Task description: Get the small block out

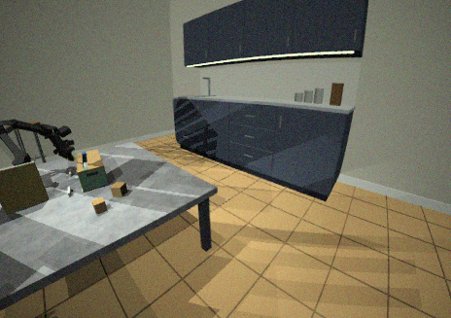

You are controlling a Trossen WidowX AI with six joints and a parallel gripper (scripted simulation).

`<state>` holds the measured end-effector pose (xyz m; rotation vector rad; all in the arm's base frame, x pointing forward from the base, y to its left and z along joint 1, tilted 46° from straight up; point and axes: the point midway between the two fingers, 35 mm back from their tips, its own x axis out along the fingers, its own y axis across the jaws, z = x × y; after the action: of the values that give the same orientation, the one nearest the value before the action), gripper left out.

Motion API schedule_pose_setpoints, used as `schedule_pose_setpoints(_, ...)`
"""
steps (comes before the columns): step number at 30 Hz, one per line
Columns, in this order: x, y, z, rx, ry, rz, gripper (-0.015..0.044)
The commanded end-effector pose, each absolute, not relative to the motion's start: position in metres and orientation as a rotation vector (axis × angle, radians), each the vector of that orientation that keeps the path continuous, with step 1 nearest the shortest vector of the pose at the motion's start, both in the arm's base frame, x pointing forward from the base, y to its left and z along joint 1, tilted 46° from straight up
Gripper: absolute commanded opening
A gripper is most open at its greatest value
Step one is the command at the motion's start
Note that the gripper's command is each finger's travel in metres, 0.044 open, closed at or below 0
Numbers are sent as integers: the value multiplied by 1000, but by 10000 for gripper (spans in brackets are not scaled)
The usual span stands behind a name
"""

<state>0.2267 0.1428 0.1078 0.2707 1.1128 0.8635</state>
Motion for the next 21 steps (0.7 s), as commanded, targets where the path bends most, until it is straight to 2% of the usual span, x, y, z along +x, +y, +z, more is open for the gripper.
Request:
schedule_pose_setpoints(1,227,138,108,421,1185,779,0)
schedule_pose_setpoints(21,225,120,111,1150,1480,288,0)
